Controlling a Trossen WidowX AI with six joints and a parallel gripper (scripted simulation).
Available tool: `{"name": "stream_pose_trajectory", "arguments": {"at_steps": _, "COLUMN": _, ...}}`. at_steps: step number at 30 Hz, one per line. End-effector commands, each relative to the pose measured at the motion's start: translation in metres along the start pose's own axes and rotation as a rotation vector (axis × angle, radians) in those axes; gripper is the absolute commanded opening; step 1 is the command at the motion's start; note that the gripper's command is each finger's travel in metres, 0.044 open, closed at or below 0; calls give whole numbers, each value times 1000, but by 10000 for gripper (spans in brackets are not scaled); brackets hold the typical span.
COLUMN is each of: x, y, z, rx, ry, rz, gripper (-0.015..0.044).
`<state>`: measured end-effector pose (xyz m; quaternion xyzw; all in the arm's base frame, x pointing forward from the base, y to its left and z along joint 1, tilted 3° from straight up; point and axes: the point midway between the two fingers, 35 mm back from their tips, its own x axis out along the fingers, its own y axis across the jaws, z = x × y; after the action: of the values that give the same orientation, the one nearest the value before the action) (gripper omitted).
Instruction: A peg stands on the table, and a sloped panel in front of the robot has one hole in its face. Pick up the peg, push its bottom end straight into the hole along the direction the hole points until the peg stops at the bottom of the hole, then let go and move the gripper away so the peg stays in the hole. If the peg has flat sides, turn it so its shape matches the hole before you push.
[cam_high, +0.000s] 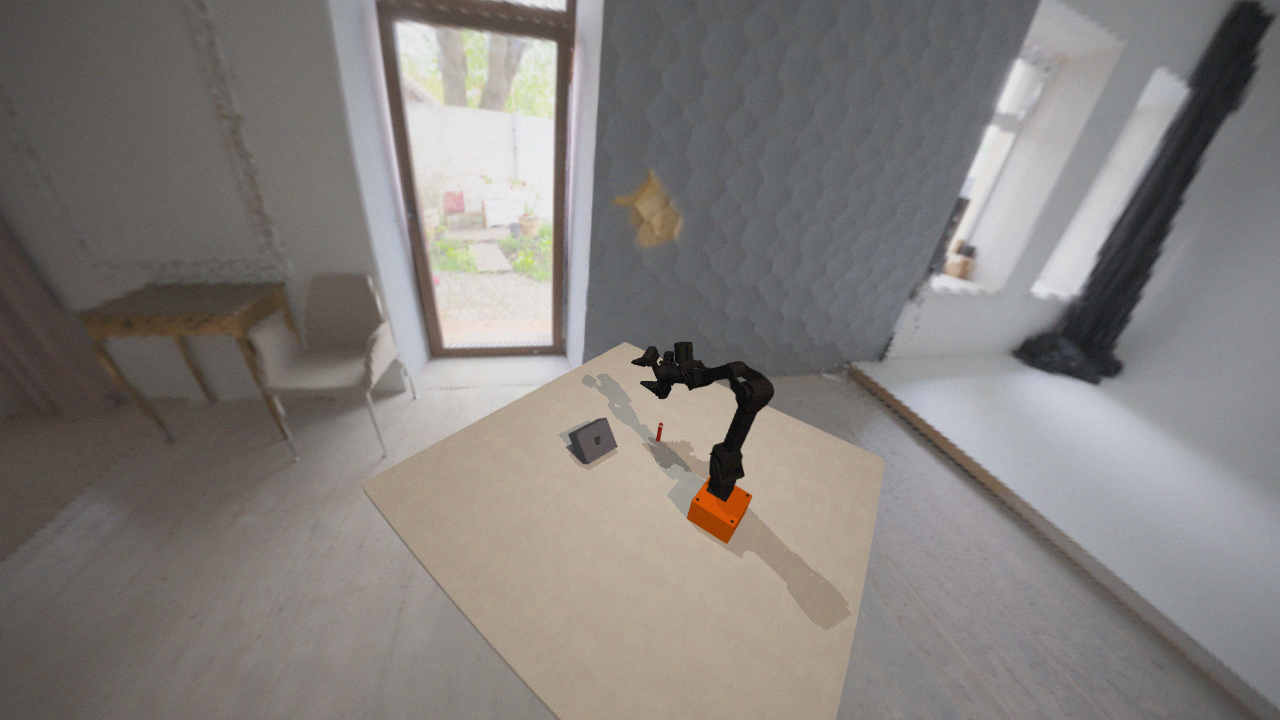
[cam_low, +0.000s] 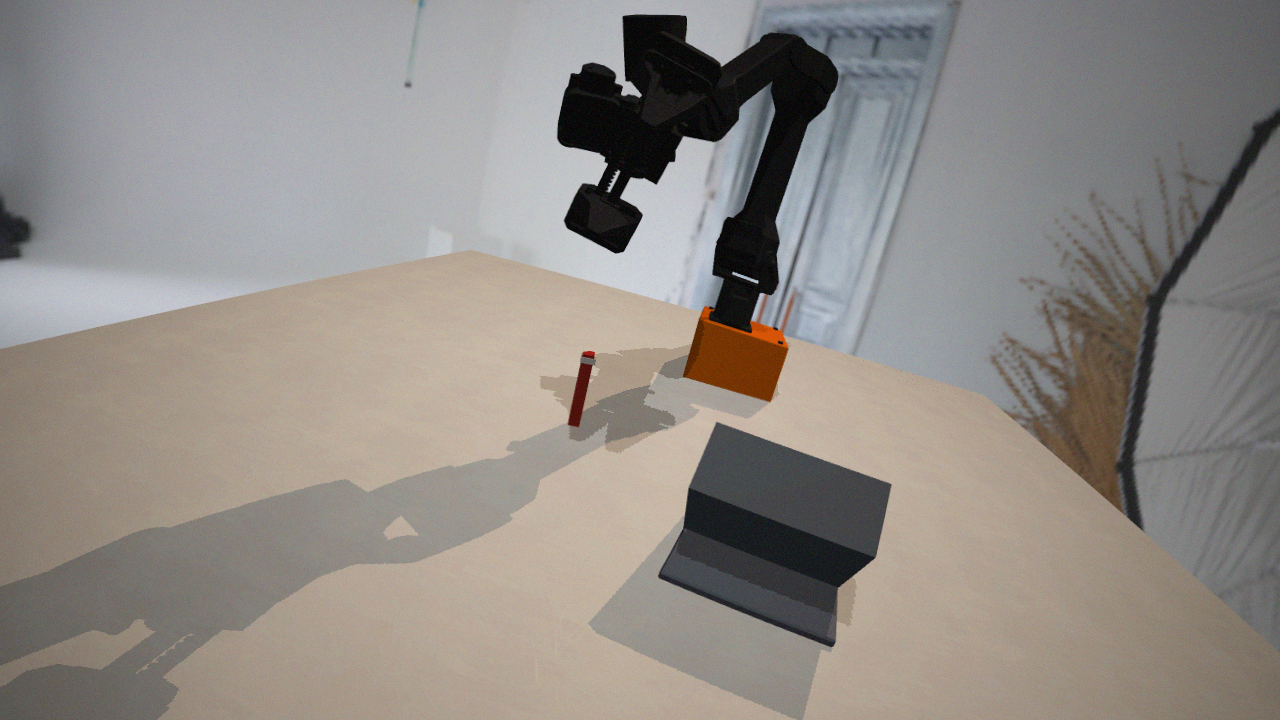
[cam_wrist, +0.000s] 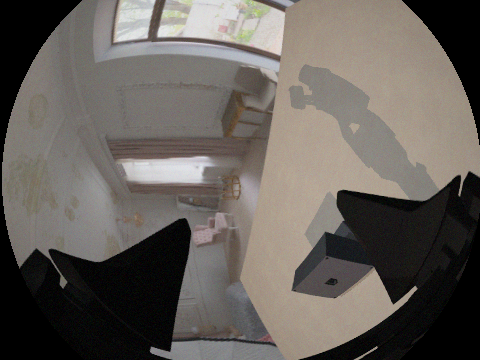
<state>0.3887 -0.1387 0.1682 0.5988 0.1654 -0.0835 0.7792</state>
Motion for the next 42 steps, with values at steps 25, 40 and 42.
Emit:
{"name": "stream_pose_trajectory", "arguments": {"at_steps": 25, "x": 14, "y": -72, "z": -6, "rx": -509, "ry": 186, "rz": -423, "gripper": 440}}
{"name": "stream_pose_trajectory", "arguments": {"at_steps": 40, "x": 5, "y": -106, "z": -17, "rx": -790, "ry": 430, "rz": -600, "gripper": 440}}
{"name": "stream_pose_trajectory", "arguments": {"at_steps": 42, "x": 3, "y": -110, "z": -19, "rx": -827, "ry": 469, "rz": -618, "gripper": 440}}
